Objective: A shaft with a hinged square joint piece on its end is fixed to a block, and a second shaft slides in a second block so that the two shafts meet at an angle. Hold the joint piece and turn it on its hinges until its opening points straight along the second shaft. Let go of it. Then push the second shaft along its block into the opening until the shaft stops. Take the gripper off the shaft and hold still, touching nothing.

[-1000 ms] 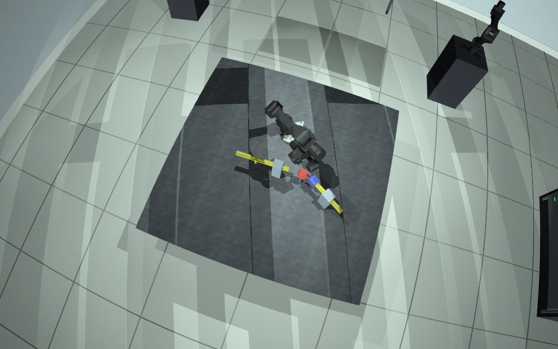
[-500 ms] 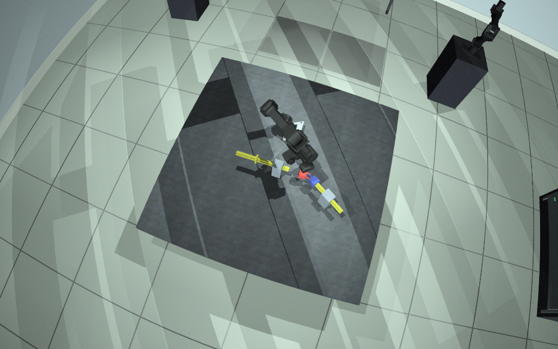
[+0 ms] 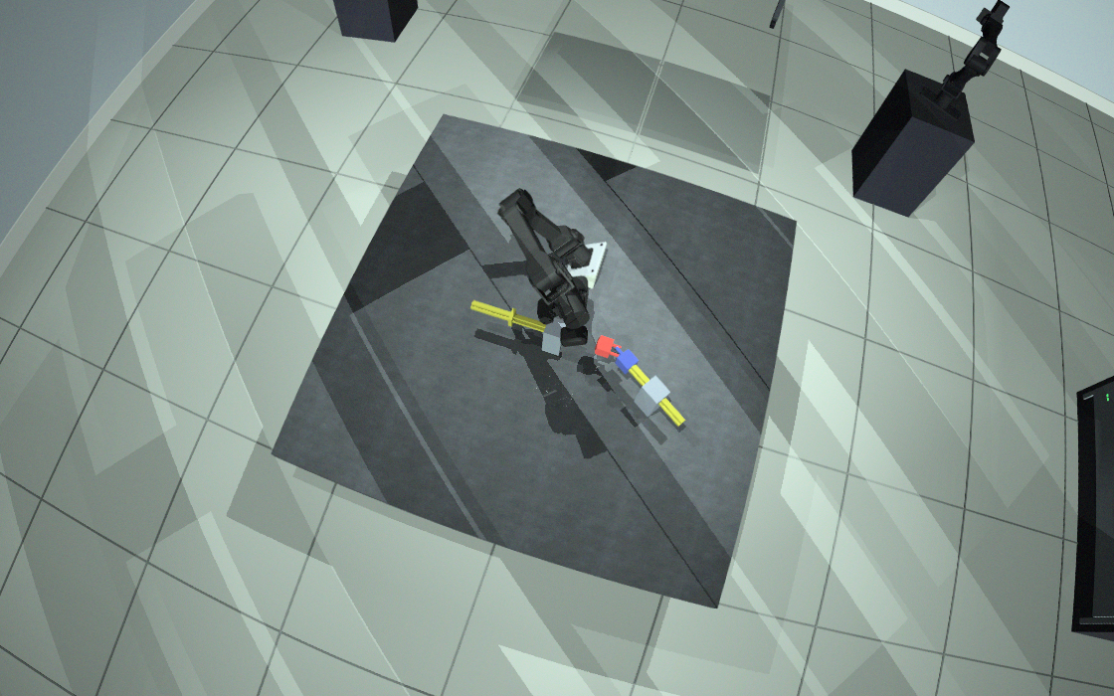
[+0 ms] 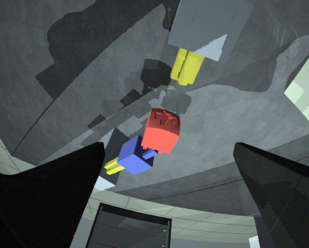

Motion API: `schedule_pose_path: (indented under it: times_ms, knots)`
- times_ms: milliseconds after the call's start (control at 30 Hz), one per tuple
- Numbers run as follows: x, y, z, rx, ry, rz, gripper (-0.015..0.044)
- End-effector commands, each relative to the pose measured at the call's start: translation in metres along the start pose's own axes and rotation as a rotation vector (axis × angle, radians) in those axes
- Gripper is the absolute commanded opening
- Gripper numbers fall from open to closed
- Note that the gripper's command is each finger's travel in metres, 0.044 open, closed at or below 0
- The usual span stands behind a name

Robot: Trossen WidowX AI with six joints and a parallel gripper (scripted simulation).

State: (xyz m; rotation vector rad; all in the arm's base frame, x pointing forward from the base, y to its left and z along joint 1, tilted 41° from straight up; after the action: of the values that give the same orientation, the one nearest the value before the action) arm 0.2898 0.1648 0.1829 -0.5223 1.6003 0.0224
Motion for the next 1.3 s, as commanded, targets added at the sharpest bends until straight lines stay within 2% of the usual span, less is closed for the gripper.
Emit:
schedule_pose_path:
  times_ms: [0,200,533,767,1033,1267]
  knots:
    - [0.003,-0.017,-0.008,0.126,-0.018,0.062,0.0440]
    - [0.008,-0.037,-0.020,0.281,-0.041,0.136,0.0440]
    - [0.007,-0.039,-0.021,0.281,-0.043,0.137,0.0440]
    - [-0.023,-0.113,-0.037,0.086,-0.084,0.060,0.0440]
    - [-0.059,-0.193,-0.086,-0.159,-0.068,-0.056,0.0440]
    - [-0.075,-0.221,-0.116,-0.266,-0.035,-0.104,0.0440]
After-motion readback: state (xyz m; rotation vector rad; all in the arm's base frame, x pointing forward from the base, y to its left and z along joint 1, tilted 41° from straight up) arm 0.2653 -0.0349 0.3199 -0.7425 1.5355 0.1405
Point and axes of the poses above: the point midway between the two fingers, 35 mm back from their tips, its own x axis out along the fingers, its own z axis across the jaws, y = z × x, the point moved 9 cm from there along -x, back along the fingers, and after that the axes turned 8 degrees about -x, right-handed, at the moved point
